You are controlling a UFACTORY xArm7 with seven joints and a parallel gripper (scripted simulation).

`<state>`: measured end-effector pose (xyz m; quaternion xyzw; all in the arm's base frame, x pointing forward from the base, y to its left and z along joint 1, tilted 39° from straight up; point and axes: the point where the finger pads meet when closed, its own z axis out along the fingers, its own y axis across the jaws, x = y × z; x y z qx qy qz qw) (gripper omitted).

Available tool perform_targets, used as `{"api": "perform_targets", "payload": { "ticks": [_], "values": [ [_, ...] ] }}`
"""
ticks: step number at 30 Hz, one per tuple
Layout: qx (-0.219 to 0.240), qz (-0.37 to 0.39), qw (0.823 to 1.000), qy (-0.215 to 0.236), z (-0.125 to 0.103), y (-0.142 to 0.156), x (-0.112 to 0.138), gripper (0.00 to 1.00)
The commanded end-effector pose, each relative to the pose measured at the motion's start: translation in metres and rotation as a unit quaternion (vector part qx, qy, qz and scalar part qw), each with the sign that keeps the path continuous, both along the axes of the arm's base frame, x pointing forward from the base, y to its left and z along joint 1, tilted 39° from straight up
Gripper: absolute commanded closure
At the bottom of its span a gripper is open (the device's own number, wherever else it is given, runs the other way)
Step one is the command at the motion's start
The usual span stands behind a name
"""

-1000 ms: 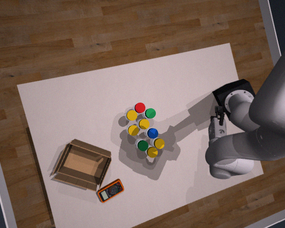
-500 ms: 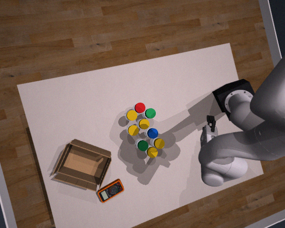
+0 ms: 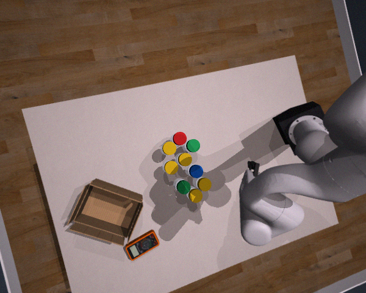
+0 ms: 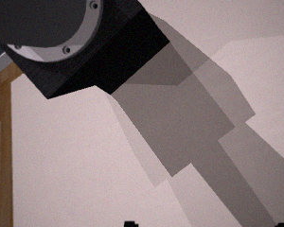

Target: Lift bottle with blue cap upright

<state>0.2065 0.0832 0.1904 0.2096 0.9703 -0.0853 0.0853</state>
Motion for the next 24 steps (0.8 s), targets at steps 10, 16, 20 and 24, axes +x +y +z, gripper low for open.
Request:
{"api": "perform_targets", "payload": {
  "ticks": [10,16,20,24],
  "values": [
    [0.094,-0.017,0.993,-0.068,0.051,0.003,0.062,0.21],
    [0.133,-0.028,0.985,-0.106,0.079,-0.006,0.091,0.21],
    [0.157,-0.037,0.978,-0.132,0.098,-0.016,0.110,0.21],
    [0.178,-0.047,0.970,-0.160,0.117,-0.030,0.129,0.21]
  ]
}}
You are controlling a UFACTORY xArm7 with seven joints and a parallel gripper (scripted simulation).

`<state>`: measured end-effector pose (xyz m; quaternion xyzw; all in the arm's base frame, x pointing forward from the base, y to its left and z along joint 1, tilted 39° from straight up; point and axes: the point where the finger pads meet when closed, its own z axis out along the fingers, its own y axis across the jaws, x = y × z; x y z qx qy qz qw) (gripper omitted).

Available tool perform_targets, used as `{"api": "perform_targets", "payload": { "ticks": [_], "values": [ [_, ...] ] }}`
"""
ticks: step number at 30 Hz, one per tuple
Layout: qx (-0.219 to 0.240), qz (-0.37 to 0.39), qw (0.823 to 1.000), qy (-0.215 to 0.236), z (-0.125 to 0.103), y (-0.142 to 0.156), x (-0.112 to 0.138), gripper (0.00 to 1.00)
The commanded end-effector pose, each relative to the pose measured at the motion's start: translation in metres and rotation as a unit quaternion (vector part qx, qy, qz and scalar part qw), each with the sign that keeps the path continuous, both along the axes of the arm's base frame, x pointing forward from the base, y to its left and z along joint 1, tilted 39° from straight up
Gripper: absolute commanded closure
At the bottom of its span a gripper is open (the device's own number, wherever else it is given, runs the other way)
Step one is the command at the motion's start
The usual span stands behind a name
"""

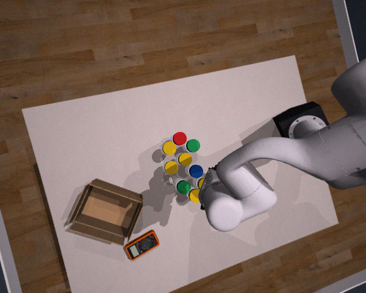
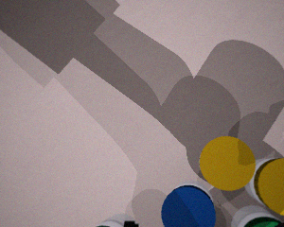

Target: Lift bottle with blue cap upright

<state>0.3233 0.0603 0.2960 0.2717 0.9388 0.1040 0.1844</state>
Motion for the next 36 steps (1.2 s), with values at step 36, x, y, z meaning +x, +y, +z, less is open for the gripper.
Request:
{"api": "perform_targets", "payload": {
  "ticks": [36],
  "values": [
    [0.076,-0.056,0.989,-0.115,0.076,-0.076,0.066,0.21]
  ]
}}
